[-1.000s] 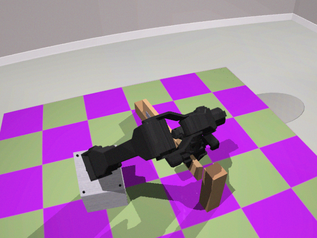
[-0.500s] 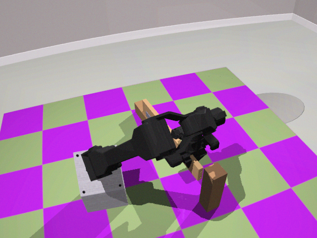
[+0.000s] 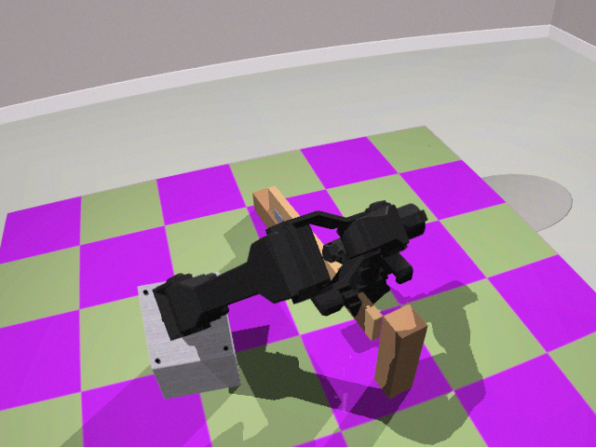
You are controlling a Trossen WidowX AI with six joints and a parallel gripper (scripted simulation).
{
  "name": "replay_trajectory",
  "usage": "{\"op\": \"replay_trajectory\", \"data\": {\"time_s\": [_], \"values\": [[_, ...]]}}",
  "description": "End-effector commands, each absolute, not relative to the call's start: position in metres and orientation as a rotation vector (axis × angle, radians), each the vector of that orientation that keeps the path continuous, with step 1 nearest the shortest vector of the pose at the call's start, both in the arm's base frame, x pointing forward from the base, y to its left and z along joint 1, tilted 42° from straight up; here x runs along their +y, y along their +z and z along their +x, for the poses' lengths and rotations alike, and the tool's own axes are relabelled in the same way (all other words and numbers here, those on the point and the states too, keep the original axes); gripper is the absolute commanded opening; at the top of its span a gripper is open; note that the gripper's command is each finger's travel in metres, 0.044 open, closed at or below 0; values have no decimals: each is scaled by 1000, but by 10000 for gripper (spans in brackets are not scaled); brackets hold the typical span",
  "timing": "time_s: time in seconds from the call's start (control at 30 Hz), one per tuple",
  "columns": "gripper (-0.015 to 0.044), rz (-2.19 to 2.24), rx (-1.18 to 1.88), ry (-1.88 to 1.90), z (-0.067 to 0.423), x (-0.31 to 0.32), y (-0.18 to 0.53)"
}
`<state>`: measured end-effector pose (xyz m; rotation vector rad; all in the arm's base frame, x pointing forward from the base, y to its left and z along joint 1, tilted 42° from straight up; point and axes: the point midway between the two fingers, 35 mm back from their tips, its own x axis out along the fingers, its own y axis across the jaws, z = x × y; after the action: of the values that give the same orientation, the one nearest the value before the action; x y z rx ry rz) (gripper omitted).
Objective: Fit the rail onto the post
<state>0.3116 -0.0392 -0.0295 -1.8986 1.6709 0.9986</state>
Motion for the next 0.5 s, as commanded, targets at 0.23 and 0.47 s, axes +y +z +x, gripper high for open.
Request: {"op": "replay_trajectory", "data": {"time_s": [0.23, 0.47], "values": [[0, -1905, 1663, 996, 314, -41, -24], [0, -1905, 1663, 996, 314, -43, -23]]}}
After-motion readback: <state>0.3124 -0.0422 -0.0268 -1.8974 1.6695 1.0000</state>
